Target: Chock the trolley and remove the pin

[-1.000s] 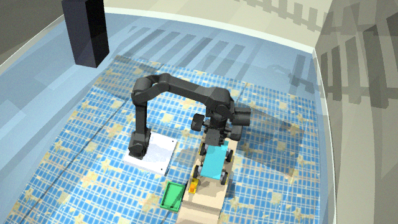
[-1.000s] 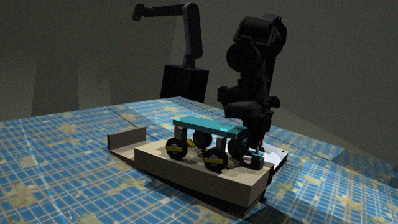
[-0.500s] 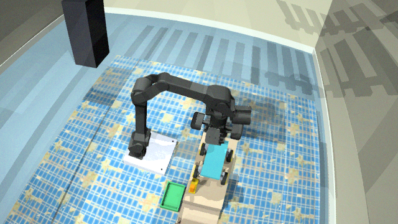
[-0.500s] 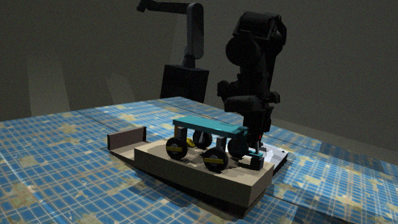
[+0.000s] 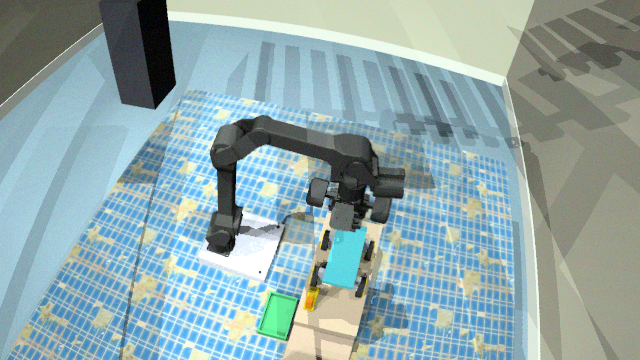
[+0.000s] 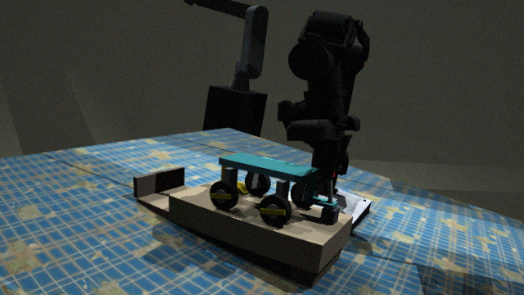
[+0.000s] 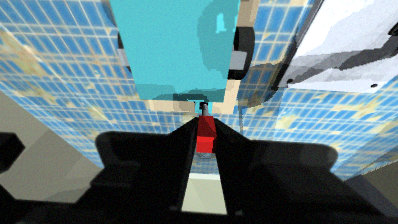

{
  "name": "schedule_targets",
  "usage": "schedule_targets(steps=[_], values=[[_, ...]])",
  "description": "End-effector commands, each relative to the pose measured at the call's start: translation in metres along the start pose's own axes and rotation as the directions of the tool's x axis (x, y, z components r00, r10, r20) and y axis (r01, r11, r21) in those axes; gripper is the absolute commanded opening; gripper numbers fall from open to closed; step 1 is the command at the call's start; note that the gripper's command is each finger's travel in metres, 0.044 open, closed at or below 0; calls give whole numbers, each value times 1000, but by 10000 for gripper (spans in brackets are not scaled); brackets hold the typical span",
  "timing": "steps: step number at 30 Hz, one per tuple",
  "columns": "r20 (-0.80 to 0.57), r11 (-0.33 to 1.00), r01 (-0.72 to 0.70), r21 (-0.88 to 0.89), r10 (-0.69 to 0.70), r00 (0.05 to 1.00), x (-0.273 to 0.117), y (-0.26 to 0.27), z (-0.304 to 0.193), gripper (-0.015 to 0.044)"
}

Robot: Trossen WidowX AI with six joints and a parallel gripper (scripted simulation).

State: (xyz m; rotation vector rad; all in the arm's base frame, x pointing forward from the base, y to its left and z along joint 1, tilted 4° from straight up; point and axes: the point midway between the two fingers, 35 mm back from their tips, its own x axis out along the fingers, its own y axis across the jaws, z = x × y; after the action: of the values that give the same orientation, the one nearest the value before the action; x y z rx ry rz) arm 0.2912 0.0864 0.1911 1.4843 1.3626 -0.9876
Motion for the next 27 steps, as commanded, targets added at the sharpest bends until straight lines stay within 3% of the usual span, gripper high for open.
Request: schedule_targets(steps=[1, 27], values=[[-8, 1000, -5, -7, 5, 1000, -4, 1, -2, 0], [-10, 1000, -5, -6, 5, 1000, -10, 1, -25, 0]])
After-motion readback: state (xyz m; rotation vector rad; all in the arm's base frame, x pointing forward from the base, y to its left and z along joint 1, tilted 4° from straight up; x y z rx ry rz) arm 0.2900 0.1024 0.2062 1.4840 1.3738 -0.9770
